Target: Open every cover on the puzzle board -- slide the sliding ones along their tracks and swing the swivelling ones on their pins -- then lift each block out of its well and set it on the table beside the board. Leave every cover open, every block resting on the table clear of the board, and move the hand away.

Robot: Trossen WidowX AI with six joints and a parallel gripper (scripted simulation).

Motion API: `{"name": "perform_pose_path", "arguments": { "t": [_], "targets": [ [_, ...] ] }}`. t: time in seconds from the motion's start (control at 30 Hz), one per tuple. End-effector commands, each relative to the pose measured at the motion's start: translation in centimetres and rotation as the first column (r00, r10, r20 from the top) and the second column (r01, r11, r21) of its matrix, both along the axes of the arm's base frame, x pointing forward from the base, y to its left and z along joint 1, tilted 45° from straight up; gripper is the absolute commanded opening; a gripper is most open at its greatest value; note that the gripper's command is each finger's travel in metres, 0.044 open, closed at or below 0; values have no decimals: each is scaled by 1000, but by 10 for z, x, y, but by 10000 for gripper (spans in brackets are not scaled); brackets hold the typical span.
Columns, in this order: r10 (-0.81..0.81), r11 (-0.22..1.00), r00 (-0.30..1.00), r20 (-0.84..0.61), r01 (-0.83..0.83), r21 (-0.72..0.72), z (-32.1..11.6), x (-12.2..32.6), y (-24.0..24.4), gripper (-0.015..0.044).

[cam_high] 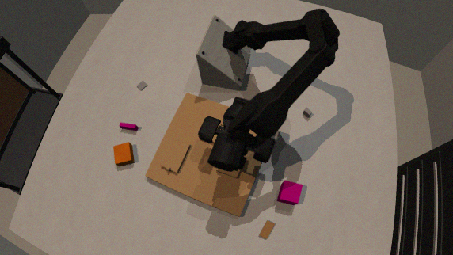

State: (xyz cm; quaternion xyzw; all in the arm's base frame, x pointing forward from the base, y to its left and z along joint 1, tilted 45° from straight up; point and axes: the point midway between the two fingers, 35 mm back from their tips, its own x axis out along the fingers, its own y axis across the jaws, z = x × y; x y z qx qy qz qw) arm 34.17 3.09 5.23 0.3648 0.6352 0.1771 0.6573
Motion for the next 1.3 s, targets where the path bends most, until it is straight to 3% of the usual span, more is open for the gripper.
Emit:
{"name": "perform_pose_path", "arguments": {
  "t": [0.0,1.27],
  "targets": [
    [-4,1000,1000,-6,4,7,-4,-1,4,0],
    [-4,1000,1000,-4,4,6,-4,34,-5,0]
  ]
}}
